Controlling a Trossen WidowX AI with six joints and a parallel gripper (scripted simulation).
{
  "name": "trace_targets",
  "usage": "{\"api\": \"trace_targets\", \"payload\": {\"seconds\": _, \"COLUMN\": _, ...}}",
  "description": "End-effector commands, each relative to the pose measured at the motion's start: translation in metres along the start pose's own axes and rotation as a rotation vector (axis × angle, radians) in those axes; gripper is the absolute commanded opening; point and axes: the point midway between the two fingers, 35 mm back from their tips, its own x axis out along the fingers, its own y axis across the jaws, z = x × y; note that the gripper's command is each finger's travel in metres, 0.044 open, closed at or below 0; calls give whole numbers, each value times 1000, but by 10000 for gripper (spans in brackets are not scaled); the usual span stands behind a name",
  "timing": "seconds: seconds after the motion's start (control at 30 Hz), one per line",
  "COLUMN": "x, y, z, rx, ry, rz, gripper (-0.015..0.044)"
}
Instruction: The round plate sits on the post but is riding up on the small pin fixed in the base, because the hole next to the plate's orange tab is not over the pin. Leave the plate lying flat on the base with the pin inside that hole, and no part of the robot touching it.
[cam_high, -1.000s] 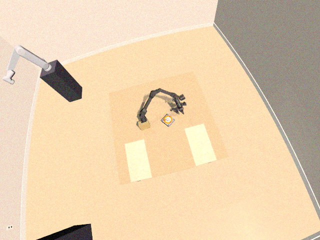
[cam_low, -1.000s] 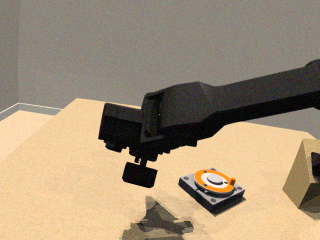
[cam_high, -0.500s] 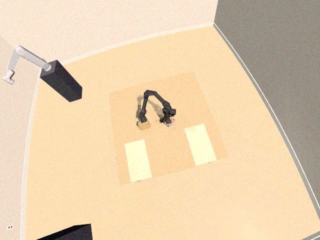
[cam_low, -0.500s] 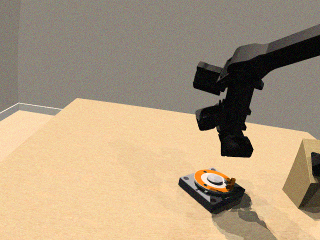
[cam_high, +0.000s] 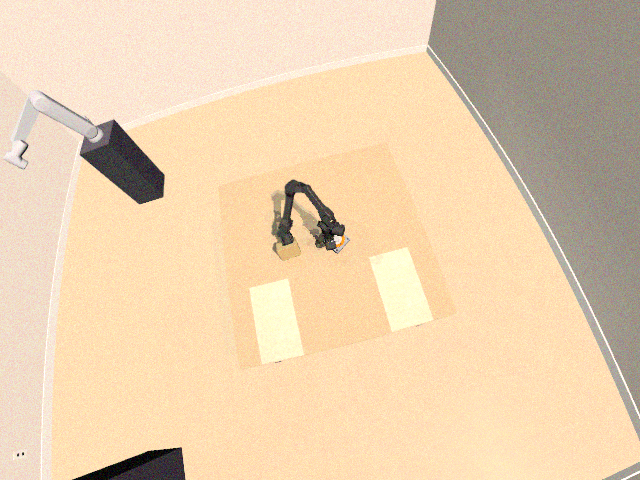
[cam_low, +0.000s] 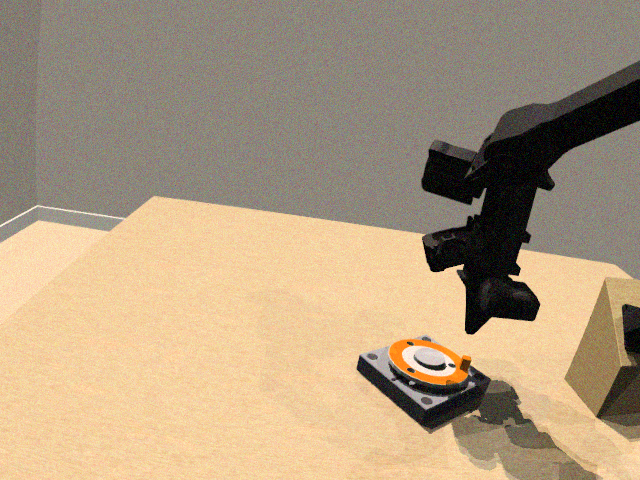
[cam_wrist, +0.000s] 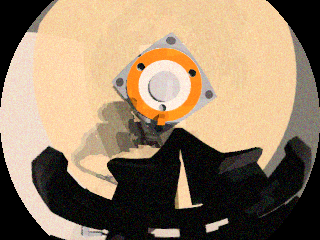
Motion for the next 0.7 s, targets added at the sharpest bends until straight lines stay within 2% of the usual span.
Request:
{"api": "trace_targets", "payload": {"seconds": 0.0, "x": 19, "y": 2, "z": -2, "rx": 5, "ry": 6, "rz": 8, "gripper": 0}}
{"api": "trace_targets", "payload": {"seconds": 0.13, "x": 32, "y": 3, "z": -4, "rx": 5, "ry": 6, "rz": 10, "gripper": 0}}
{"api": "trace_targets", "payload": {"seconds": 0.67, "x": 33, "y": 22, "z": -4, "rx": 5, "ry": 7, "rz": 11, "gripper": 0}}
